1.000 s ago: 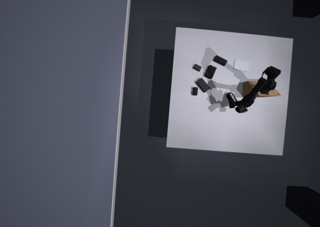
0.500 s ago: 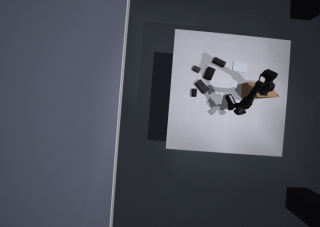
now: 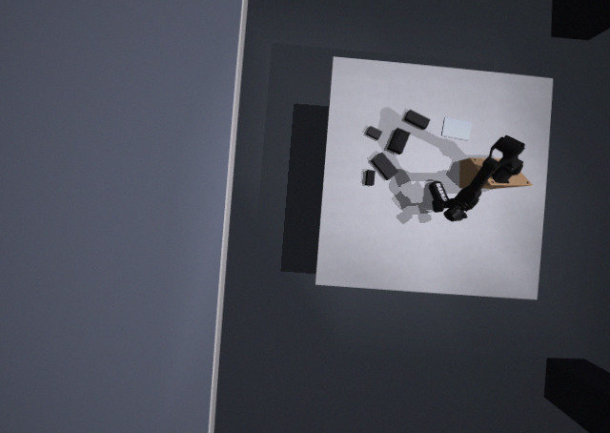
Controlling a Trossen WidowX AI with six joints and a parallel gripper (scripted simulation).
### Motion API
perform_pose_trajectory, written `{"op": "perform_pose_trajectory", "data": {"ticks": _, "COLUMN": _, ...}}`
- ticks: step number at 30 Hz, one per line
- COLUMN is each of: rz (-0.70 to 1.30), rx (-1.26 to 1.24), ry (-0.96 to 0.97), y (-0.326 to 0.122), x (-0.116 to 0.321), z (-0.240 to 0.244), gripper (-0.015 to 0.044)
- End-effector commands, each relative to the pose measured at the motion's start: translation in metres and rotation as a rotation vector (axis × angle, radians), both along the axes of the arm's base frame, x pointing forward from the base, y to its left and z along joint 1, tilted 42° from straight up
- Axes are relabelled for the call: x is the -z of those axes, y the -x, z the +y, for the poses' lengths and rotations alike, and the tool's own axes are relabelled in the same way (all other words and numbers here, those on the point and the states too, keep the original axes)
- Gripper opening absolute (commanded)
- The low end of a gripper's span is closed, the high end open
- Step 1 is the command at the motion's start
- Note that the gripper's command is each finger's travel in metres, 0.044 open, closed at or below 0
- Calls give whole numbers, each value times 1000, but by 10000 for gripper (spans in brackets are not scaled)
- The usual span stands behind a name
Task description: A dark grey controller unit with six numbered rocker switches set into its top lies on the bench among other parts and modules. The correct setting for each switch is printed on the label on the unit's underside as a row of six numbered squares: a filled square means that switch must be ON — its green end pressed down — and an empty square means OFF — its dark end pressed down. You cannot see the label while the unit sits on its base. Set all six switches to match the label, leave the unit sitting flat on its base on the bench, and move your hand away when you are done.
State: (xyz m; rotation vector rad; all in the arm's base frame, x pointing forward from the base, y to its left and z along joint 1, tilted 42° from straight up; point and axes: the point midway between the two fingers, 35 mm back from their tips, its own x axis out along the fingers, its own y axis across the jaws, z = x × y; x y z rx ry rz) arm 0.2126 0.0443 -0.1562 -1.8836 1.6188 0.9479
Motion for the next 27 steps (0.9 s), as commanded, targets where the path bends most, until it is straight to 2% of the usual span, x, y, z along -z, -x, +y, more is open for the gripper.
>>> {"op": "perform_pose_trajectory", "data": {"ticks": 1, "rz": 7, "rx": 1, "ry": 19, "y": 2, "x": 4, "z": -6, "gripper": 338}}
{"op": "perform_pose_trajectory", "data": {"ticks": 27, "rz": 7, "rx": 1, "ry": 20, "y": 2, "x": 24, "z": -12, "gripper": 338}}
